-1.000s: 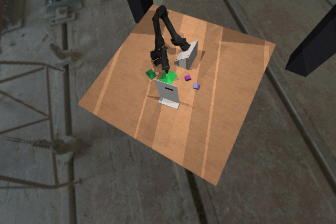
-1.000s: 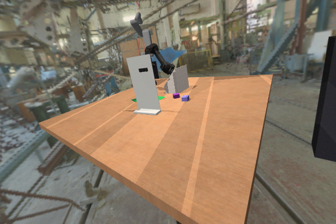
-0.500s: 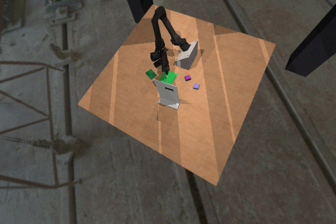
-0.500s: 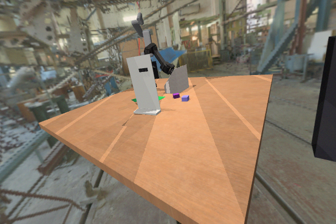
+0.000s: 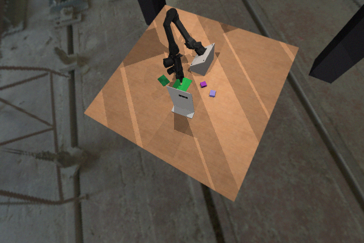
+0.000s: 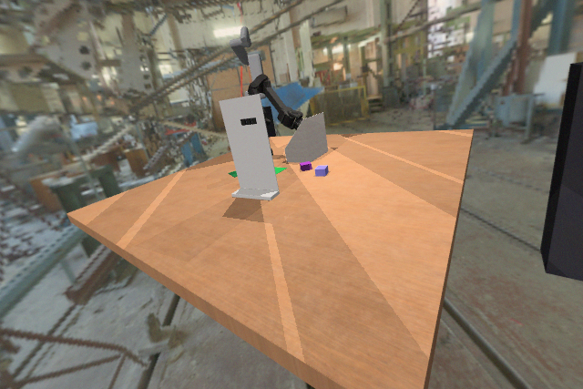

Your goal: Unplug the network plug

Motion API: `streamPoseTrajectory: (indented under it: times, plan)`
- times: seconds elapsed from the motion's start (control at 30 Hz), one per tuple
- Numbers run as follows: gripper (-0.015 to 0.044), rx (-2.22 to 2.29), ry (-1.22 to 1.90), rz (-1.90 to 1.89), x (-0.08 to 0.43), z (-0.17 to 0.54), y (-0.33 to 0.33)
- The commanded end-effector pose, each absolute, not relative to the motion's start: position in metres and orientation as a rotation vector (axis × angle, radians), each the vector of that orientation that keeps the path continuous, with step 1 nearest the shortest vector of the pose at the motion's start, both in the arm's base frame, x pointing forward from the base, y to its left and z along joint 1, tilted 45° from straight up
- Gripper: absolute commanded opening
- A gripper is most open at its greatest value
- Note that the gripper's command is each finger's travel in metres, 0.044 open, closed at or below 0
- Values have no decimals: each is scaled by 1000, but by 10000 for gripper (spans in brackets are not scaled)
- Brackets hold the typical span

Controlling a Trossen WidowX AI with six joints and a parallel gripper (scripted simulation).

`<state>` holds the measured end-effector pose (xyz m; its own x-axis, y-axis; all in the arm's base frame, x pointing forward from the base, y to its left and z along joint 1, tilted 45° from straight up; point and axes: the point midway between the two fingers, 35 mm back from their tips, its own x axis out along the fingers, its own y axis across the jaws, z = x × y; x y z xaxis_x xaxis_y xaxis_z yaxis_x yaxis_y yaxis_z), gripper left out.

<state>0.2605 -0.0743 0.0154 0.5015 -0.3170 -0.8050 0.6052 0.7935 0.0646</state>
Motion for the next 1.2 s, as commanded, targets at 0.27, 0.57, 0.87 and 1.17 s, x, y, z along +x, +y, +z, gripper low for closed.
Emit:
streamPoseTrajectory:
  times: [0.27,0.57,0.87,1.17]
  plan:
    - [0,358,895,-567,257,2,-84]
    - [0,357,894,-567,258,2,-88]
    - [53,359,889,-573,258,3,-87]
    - [156,359,889,-573,258,3,-87]
